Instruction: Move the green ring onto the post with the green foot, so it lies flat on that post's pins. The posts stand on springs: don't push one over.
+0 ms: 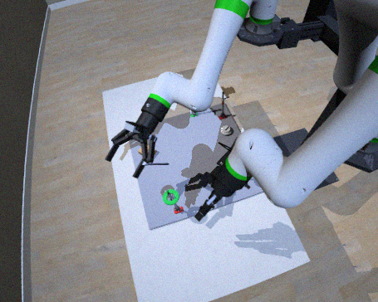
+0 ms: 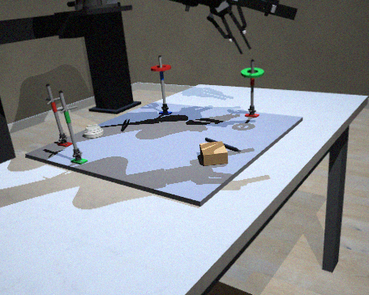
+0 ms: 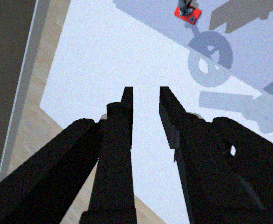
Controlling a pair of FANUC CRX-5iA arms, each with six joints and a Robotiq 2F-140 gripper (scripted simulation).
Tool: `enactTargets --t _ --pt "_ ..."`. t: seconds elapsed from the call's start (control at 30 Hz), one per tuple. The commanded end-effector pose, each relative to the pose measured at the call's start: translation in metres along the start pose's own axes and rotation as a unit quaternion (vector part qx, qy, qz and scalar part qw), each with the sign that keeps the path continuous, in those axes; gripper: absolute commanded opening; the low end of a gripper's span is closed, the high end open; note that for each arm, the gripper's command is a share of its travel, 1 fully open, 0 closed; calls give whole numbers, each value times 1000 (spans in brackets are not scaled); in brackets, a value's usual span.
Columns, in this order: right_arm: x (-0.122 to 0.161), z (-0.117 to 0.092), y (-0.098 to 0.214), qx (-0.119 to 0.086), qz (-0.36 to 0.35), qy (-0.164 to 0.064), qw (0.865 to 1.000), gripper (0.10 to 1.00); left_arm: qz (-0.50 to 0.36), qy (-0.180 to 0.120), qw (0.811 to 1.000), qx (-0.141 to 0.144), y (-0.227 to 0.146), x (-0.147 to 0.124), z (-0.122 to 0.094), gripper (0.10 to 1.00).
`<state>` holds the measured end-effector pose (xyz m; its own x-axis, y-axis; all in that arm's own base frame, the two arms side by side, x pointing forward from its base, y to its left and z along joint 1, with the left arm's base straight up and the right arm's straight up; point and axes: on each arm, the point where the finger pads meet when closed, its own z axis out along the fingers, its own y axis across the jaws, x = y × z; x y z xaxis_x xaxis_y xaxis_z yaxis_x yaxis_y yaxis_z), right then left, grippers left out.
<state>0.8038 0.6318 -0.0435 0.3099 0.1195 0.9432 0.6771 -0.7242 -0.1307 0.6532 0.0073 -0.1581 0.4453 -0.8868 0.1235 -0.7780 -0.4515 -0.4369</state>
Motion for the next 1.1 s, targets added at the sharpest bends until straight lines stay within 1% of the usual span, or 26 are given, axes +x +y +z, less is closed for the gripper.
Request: enactTargets --t 0.0,0.13,0.23,0.4,0.43,0.7,0.8,0.97,1.07 --pt "3 0 0 0 0 2 1000 1000 25 8 999 36 -14 -3 23 249" --pt "3 0 0 0 0 2 1000 1000 47 14 997 65 -21 -7 41 249" --pt "3 0 0 0 0 2 1000 1000 55 16 996 75 -24 -7 47 249" --pt "3 0 0 0 0 2 1000 1000 56 16 995 76 -24 -7 48 249" --pt "3 0 0 0 0 2 1000 1000 60 17 995 81 -25 -8 51 249" --pt "3 0 0 0 0 2 1000 1000 105 32 984 141 -34 -8 78 249" --pt "3 0 0 0 0 2 1000 1000 114 34 982 150 -33 -8 83 249" --pt "3 0 0 0 0 2 1000 1000 115 34 981 151 -33 -8 83 249" --pt "3 0 0 0 0 2 1000 1000 128 40 977 168 -34 -7 89 249"
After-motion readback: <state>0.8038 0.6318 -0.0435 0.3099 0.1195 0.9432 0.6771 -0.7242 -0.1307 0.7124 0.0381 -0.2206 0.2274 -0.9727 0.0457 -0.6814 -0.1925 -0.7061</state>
